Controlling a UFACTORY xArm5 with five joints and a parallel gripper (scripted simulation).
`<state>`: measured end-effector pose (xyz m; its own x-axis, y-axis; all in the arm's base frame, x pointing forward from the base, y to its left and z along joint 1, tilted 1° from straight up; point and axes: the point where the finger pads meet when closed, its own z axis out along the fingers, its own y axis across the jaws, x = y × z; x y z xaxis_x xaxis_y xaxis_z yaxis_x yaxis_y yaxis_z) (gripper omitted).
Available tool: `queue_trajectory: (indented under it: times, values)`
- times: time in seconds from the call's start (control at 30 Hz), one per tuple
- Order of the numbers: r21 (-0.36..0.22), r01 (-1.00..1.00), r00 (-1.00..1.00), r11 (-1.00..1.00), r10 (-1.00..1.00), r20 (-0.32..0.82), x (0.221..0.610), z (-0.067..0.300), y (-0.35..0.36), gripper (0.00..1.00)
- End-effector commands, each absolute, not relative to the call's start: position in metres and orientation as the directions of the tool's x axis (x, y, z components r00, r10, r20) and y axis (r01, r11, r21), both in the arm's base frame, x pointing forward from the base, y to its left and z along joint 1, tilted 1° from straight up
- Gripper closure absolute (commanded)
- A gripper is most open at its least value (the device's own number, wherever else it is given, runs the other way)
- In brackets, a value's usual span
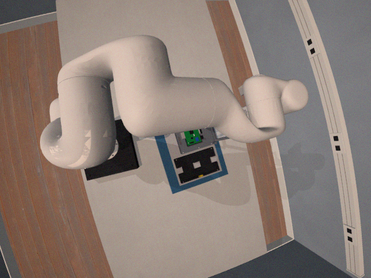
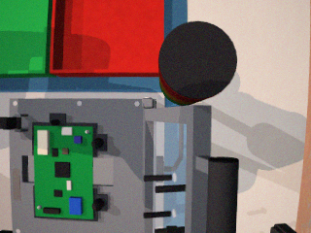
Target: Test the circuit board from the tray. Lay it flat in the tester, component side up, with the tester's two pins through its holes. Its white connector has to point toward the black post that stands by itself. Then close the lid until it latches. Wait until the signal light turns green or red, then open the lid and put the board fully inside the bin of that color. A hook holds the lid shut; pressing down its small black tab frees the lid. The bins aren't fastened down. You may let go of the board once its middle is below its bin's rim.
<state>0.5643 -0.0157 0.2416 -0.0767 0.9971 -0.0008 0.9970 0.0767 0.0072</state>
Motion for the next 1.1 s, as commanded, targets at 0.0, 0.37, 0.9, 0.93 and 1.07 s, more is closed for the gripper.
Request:
queue_trajectory:
  times: [0.0,0.37,0.9,0.93,1.07]
  values:
    - [0.011,0.997,-0.077,0.077,0.997,-0.001,0.565,0.233,-0.016,0.48]
    - [0.011,0.997,-0.077,0.077,0.997,-0.001,0.566,0.217,-0.015,0.48]
    - [0.011,0.997,-0.077,0.077,0.997,-0.001,0.566,0.217,-0.015,1.0]
    - [0.011,0.997,-0.077,0.077,0.997,-0.001,0.566,0.217,-0.015,1.0]
    - [0.011,0.997,-0.077,0.077,0.997,-0.001,0.566,0.217,-0.015,1.0]
